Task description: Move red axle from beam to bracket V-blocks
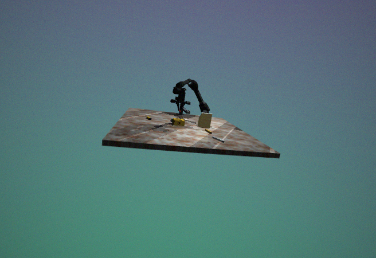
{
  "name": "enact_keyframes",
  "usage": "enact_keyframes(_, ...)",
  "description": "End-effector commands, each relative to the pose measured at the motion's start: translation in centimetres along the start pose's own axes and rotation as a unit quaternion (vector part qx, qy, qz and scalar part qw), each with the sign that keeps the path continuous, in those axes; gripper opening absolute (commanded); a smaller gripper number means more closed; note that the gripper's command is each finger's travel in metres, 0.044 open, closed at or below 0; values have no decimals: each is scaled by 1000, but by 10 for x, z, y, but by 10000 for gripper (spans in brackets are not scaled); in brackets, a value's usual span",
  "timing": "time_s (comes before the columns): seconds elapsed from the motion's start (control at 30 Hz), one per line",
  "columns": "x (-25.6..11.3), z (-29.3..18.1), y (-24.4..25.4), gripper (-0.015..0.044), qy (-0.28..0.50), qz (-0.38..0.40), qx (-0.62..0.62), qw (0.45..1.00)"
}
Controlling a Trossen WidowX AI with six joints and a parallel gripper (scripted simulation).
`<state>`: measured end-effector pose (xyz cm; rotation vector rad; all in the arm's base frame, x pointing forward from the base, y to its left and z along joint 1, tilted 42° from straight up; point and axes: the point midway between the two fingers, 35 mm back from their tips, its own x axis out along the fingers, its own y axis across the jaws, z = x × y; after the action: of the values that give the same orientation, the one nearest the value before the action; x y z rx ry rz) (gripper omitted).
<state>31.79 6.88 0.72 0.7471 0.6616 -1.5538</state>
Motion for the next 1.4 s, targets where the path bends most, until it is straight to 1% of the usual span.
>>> enact_keyframes(0.0,-2,25,0,0,0,-1,-4,1000)
enact_keyframes(0.67,-10,135,-19,0,9,2,-5,1000)
enact_keyframes(1.37,-8,228,-77,0,0,3,-3,1000)
